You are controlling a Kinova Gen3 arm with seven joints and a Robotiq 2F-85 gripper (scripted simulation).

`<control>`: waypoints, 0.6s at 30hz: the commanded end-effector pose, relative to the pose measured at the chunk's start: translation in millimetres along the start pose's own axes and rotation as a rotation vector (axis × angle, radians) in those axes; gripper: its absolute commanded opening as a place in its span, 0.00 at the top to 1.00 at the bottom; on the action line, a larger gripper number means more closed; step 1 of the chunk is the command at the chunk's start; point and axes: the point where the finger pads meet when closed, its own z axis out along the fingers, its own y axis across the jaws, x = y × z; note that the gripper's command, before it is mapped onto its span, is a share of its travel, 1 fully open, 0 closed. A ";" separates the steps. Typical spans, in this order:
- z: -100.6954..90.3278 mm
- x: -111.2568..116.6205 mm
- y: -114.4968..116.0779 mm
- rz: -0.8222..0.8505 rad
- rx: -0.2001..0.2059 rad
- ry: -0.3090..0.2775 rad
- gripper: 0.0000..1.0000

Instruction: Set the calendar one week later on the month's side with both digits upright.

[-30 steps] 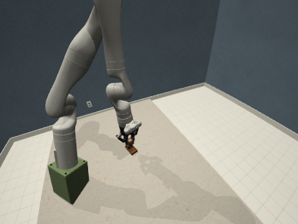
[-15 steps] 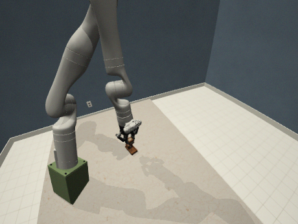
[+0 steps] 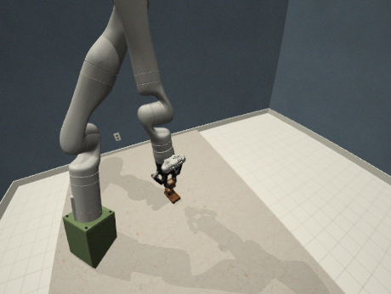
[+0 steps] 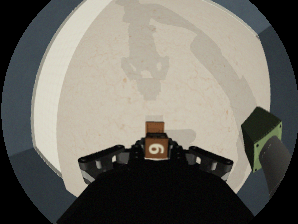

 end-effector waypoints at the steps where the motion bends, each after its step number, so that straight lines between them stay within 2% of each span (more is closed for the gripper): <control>1: -3.3 0.1 -2.4 -0.007 0.003 0.005 0.72; 18: -10.6 0.1 -2.4 -0.007 0.003 0.005 0.72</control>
